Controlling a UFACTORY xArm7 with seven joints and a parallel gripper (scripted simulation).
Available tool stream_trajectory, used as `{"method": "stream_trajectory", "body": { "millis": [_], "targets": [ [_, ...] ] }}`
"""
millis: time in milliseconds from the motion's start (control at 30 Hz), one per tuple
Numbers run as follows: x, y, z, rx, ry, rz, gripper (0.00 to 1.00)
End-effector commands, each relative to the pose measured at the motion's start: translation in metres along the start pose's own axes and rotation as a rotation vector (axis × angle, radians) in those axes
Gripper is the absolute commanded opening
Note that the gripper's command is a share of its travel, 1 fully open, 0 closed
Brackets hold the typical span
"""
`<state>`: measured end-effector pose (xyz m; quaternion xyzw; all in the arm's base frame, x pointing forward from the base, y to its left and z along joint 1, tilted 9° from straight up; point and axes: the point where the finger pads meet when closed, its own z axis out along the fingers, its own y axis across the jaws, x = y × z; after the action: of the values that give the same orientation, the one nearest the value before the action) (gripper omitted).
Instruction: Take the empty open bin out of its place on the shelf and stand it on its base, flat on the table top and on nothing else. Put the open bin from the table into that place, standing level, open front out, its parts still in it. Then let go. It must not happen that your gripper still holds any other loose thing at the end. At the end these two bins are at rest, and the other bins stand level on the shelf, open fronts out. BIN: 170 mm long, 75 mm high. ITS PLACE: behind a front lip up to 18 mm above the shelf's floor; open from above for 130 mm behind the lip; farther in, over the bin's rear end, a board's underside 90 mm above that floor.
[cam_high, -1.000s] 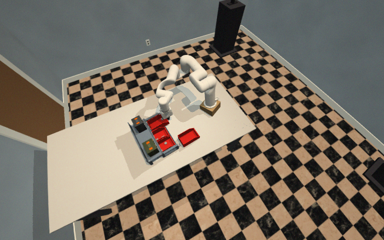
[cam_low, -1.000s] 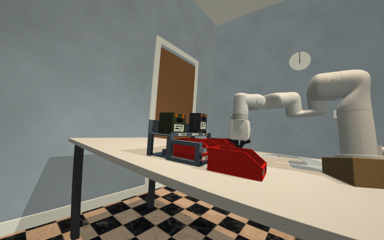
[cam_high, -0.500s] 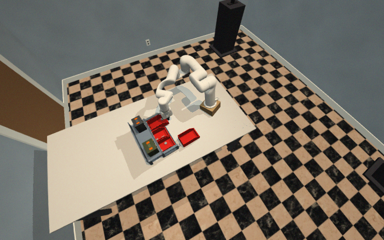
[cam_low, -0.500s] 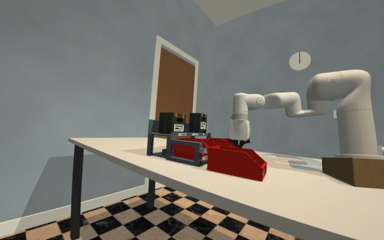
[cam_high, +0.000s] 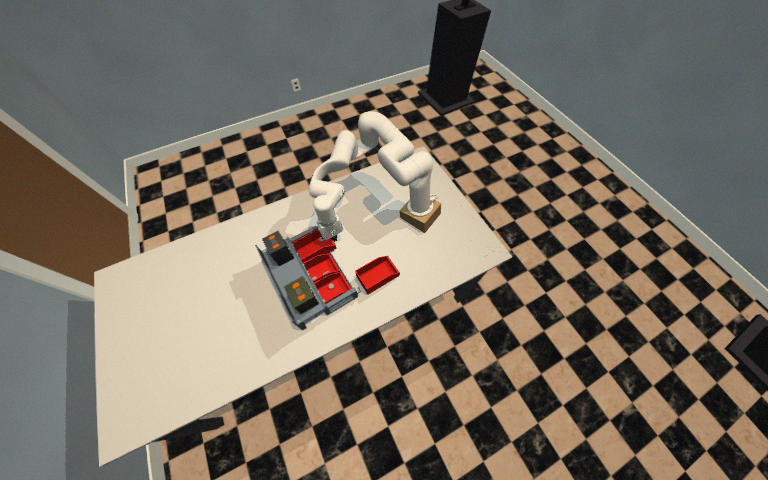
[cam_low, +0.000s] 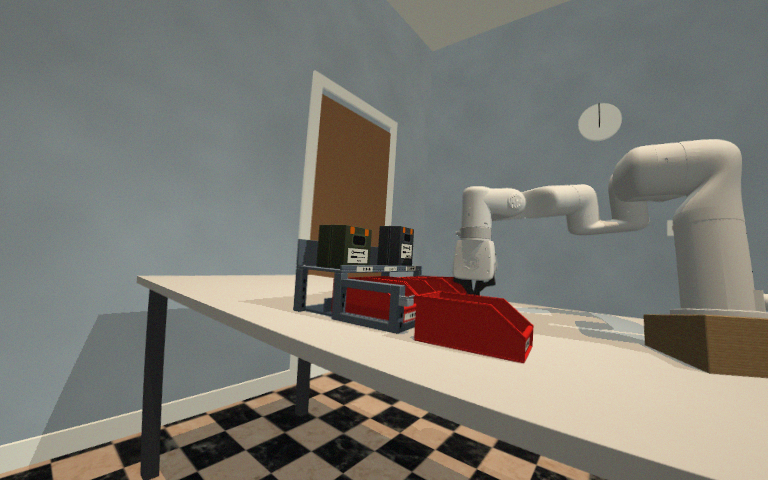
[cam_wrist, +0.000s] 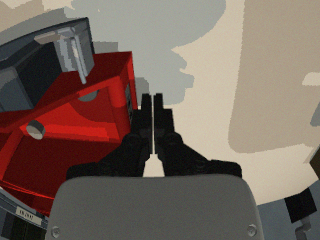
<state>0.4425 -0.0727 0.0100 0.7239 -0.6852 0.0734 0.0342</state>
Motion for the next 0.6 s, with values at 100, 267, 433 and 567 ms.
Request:
{"method": "stream_trajectory", "body": {
  "millis": [100, 267, 433, 567],
  "targets": [
    [0.0, -0.008, -0.002, 0.004, 0.0, 0.0, 0.0],
    [0.0, -0.016, -0.002, 0.004, 0.0, 0.0, 0.0],
    [0.0, -0.023, -0.002, 0.004, 0.0, 0.0, 0.0],
    [0.0, -0.029, -0.002, 0.004, 0.0, 0.0, 0.0]
  ]
}}
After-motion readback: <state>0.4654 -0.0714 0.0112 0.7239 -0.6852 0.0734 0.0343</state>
